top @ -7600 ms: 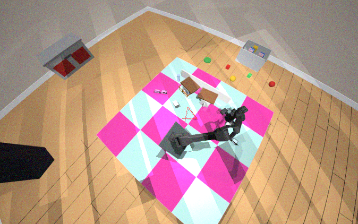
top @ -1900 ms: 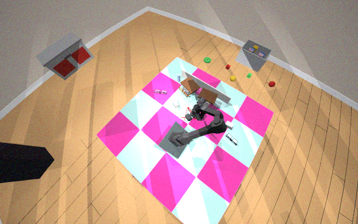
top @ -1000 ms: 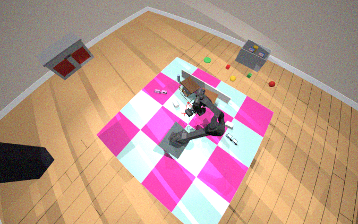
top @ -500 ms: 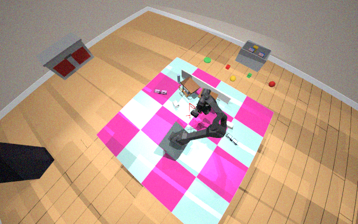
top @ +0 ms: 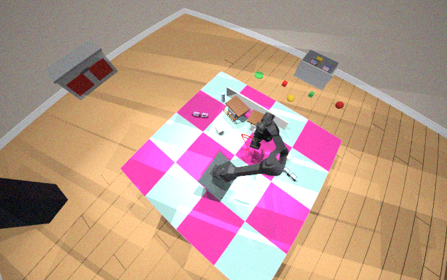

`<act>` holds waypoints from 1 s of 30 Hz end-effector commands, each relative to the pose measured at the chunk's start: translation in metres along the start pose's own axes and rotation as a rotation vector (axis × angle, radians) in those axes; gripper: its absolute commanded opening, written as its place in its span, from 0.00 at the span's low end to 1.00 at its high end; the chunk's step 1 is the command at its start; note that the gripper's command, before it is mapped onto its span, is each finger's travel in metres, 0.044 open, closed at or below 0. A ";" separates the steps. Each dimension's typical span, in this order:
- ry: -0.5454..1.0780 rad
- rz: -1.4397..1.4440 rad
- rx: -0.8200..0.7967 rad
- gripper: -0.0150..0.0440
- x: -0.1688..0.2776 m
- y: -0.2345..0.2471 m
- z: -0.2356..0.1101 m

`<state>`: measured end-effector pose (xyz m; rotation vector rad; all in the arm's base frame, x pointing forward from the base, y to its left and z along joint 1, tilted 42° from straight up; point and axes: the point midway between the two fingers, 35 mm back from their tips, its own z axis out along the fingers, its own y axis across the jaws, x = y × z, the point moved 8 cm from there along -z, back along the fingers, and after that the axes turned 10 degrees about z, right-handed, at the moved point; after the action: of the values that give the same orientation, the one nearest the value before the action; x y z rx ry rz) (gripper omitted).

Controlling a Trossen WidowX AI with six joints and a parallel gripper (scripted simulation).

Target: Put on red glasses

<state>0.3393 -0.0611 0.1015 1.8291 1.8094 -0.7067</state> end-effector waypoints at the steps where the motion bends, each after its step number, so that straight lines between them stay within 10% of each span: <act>1: 0.003 -0.109 -0.006 0.25 -0.019 0.005 -0.002; 30: -0.024 -0.817 0.001 0.25 -0.134 0.009 -0.006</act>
<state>0.3507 -0.1485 0.1800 1.1160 2.4722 -0.9614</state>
